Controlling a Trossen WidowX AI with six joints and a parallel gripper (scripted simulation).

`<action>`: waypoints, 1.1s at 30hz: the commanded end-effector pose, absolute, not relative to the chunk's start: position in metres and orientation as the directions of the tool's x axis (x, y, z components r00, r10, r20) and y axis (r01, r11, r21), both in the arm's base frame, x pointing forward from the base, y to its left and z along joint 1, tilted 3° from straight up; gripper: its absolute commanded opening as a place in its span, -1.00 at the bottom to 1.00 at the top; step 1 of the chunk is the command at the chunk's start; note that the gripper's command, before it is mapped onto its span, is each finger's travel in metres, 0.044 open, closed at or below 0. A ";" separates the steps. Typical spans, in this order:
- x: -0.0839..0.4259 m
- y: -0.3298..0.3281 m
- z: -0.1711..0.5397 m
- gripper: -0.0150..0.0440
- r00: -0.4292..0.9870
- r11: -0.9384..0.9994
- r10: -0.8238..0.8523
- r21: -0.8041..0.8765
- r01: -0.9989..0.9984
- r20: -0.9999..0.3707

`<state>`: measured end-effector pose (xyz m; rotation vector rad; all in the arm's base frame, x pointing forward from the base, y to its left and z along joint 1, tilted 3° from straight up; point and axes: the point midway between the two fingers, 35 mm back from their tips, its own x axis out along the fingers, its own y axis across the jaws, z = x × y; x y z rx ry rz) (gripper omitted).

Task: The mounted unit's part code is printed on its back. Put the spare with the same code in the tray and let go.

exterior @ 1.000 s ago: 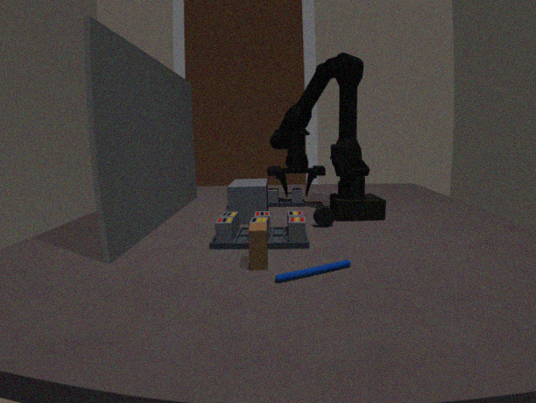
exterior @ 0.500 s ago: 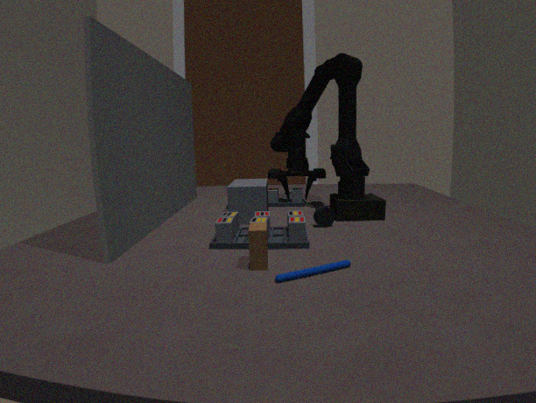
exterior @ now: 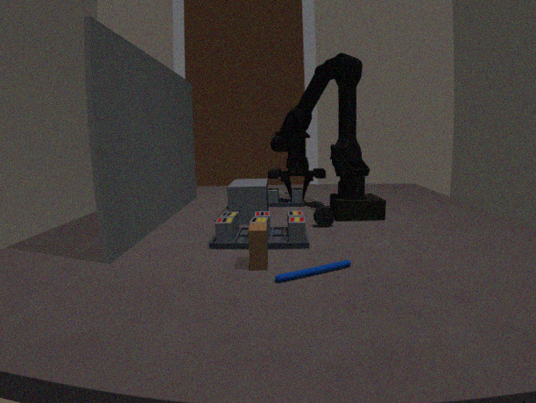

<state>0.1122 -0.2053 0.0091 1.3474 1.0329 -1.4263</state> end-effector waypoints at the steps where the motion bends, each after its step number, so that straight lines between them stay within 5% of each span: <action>1: 0.112 -0.205 0.009 -0.49 -0.011 -0.255 -0.060 0.005 0.967 -0.998; 33: 0.112 -0.200 0.118 -0.49 -0.010 -0.248 -0.058 0.005 0.969 -0.998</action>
